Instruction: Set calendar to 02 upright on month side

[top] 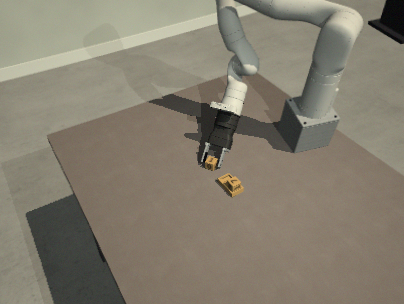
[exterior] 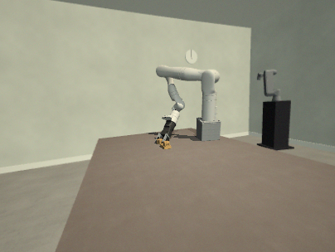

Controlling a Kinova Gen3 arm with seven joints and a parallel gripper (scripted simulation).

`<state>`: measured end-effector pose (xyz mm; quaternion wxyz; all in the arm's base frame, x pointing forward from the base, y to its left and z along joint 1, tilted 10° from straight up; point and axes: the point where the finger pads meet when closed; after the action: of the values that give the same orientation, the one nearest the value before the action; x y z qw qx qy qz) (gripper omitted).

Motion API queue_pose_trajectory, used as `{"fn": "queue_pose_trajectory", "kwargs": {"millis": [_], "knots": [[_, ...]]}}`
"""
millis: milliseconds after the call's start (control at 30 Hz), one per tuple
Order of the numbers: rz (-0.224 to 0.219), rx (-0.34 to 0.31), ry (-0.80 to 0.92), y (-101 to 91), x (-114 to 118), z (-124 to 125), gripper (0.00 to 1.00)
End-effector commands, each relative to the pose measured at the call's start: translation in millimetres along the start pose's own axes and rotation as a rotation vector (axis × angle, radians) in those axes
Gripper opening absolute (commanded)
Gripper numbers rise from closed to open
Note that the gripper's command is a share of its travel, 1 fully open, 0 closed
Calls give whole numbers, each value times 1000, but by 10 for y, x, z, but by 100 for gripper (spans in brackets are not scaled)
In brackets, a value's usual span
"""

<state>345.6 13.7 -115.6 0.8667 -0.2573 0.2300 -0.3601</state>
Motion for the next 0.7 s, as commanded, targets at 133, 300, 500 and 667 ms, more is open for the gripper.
{"fn": "queue_pose_trajectory", "kwargs": {"millis": [133,300,500,667], "knots": [[0,5,-6,-101,-24,130,100],[-1,5,-6,-171,-27,197,100],[-1,4,-6,-322,-41,343,100],[-4,4,-6,-420,-38,436,100]]}}
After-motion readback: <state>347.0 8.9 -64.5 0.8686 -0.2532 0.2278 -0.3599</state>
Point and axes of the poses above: the point where the finger pads meet when closed, its own y axis out along the fingers, its own x axis across the jaws, z = x × y, and after that the axes turned 7 degrees about y, right-handed
